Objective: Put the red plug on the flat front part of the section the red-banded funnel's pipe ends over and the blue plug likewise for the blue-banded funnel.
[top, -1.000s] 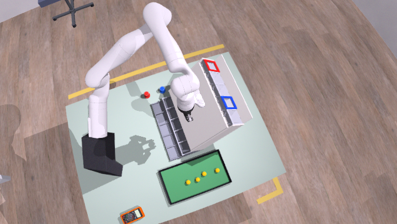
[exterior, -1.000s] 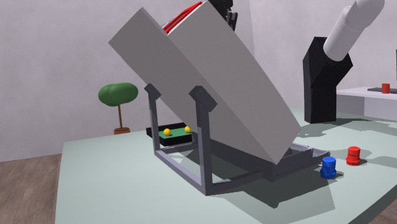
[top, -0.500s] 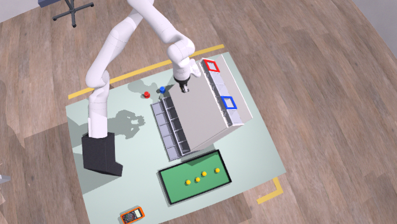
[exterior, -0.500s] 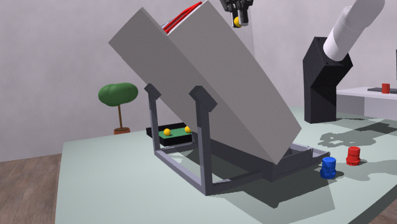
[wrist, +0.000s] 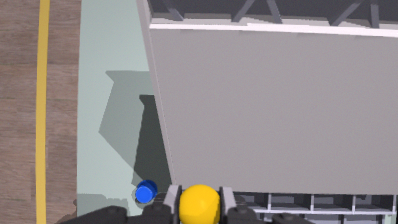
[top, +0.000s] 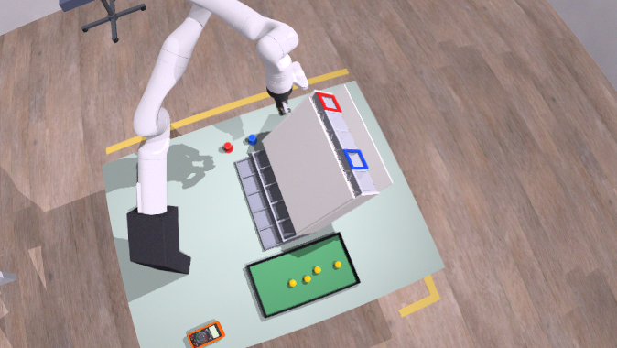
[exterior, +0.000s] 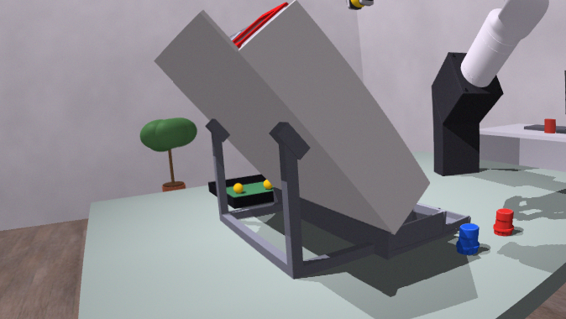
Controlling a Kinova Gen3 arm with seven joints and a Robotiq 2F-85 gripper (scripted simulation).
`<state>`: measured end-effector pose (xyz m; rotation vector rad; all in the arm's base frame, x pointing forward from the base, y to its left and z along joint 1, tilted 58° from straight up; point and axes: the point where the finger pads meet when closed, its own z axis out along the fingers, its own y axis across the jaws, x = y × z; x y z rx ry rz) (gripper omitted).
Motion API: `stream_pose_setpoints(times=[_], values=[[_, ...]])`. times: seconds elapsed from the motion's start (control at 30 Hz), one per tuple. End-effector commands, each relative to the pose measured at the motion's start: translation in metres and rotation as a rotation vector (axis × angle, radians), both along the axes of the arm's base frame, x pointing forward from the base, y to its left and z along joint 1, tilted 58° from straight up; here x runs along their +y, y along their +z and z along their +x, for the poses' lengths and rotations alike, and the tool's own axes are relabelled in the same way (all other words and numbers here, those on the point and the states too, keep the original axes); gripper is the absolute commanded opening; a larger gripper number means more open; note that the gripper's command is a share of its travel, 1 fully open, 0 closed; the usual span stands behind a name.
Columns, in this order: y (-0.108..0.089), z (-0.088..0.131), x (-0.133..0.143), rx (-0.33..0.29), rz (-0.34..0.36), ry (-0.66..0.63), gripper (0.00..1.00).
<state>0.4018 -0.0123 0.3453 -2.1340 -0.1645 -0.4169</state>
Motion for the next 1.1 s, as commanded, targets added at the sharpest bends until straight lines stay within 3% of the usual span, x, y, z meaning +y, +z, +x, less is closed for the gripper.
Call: stream_pose_setpoints(times=[0.0, 0.03, 0.17, 0.4, 0.57, 0.6, 1.07], values=[[0.001, 0.000, -0.001, -0.002, -0.002, -0.001, 0.00], [0.026, 0.065, -0.004, -0.003, -0.017, -0.007, 0.00], [0.030, 0.076, -0.004, -0.003, -0.017, -0.007, 0.00], [0.055, 0.139, -0.007, -0.003, -0.017, -0.007, 0.00], [0.055, 0.139, -0.007, -0.003, -0.017, -0.007, 0.00], [0.062, 0.158, -0.008, -0.024, -0.011, -0.023, 0.00], [0.062, 0.158, -0.008, -0.024, -0.011, -0.023, 0.00]])
